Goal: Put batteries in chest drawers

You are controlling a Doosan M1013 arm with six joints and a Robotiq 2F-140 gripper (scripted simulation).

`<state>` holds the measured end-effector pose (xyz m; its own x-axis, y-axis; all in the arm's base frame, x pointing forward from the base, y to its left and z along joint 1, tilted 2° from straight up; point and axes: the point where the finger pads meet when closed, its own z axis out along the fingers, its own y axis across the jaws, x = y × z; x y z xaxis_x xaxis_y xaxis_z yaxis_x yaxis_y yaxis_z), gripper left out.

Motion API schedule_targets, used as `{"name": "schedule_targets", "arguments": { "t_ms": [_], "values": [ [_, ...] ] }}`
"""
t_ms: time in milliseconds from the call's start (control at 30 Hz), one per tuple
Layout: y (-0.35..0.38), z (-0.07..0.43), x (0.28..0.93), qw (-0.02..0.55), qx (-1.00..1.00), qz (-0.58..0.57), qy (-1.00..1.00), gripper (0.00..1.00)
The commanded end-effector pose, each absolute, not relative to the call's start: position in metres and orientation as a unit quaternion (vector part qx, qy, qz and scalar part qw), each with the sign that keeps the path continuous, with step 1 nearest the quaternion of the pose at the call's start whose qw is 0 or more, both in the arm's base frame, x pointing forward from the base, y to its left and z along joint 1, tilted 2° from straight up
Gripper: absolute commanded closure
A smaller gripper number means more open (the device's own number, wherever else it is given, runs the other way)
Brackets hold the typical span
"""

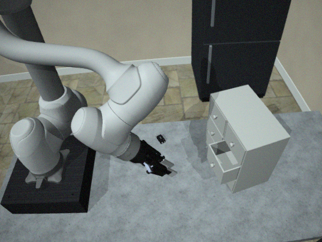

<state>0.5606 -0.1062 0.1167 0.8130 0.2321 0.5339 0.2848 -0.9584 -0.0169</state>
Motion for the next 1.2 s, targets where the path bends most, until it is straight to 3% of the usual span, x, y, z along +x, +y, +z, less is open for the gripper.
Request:
{"name": "schedule_targets", "arguments": {
  "t_ms": [0, 667, 1167],
  "values": [
    [-0.104, 0.123, 0.557, 0.047, -0.965, -0.219, -0.136, 0.8],
    [-0.115, 0.157, 0.525, 0.018, -0.989, -0.017, -0.143, 0.8],
    [-0.116, 0.163, 0.52, 0.013, -0.989, 0.014, -0.143, 0.8]
  ]
}}
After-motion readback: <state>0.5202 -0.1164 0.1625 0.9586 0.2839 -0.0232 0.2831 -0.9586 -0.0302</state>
